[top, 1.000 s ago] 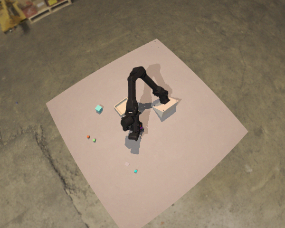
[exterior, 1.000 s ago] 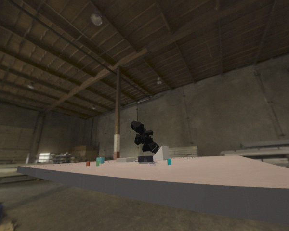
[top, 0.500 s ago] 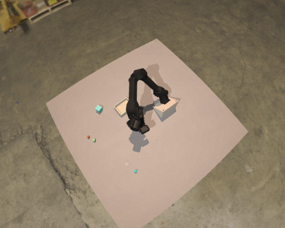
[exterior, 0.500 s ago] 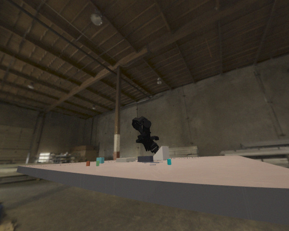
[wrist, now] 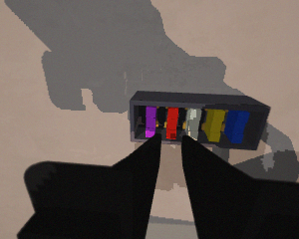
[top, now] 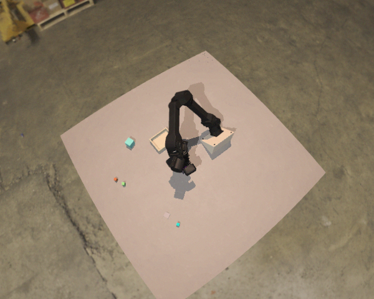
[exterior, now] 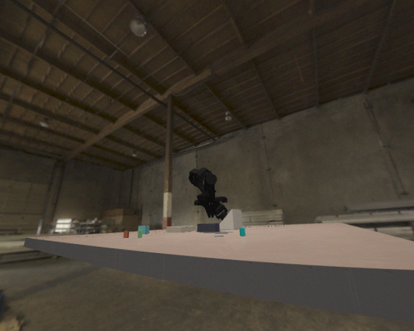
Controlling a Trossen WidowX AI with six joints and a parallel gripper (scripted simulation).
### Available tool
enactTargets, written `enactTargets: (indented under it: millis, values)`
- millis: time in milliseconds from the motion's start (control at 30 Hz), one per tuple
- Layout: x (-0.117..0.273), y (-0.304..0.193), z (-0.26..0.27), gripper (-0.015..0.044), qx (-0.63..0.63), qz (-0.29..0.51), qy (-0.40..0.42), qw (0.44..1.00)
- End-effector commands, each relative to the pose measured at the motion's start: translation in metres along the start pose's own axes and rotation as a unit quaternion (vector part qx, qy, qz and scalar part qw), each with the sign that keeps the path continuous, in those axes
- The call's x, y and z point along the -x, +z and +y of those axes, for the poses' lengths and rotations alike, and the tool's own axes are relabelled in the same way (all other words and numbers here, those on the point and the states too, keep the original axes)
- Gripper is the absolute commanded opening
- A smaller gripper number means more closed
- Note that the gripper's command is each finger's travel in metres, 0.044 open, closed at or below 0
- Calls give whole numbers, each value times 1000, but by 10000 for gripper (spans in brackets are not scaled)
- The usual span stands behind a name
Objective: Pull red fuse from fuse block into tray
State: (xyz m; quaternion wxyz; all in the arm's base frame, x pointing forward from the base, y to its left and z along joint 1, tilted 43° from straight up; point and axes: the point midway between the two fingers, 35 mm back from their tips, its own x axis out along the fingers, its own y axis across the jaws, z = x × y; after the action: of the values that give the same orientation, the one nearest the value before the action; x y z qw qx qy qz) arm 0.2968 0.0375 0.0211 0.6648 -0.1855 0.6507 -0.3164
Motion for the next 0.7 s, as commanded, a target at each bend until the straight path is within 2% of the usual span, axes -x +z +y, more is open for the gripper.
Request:
enactTargets:
  millis: [0,667]
  values:
    - [-5,0,-1,72,3,0,-3,1000]
    - [-24,-1,-2,72,3,0,-4,1000]
